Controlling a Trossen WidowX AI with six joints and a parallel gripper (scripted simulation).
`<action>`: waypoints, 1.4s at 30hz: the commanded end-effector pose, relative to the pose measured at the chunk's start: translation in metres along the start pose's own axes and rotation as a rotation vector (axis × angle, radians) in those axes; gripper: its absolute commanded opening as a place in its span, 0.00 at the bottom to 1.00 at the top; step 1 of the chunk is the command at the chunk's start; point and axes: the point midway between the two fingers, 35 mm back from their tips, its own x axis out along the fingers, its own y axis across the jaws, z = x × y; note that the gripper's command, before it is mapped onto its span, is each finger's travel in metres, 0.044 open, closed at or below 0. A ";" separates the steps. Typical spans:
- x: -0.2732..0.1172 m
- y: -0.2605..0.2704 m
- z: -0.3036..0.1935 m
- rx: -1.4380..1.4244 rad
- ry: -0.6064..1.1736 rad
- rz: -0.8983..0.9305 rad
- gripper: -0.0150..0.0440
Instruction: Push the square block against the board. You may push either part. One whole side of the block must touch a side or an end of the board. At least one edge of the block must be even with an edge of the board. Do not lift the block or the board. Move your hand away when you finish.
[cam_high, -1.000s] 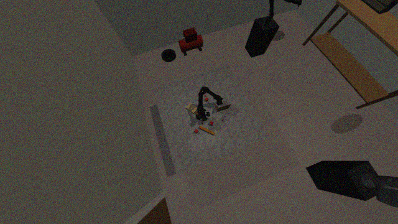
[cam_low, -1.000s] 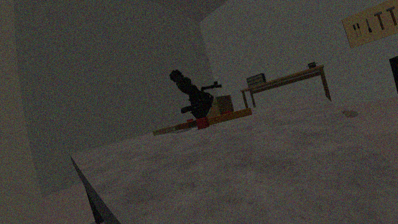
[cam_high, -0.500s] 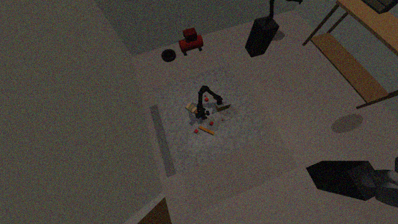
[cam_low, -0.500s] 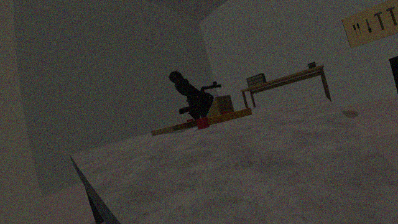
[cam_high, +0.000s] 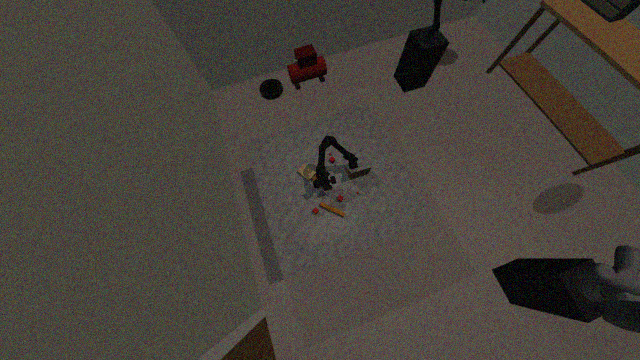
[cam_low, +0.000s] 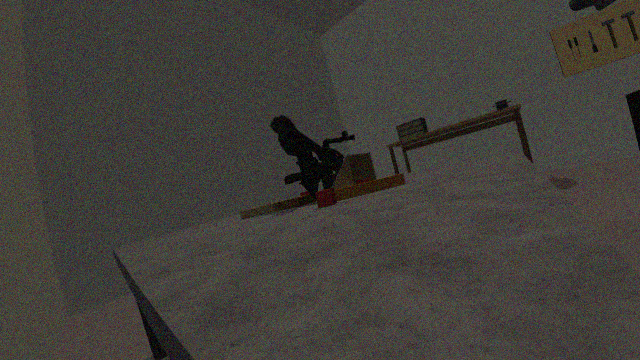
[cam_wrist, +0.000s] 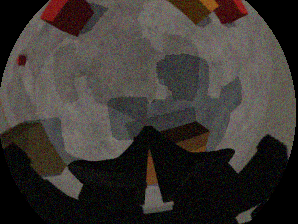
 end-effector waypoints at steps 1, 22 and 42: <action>0.003 0.001 -0.009 -0.001 0.015 0.004 0.25; 0.003 -0.003 0.001 0.000 0.015 0.004 0.25; 0.005 -0.002 0.034 0.001 0.018 0.004 0.25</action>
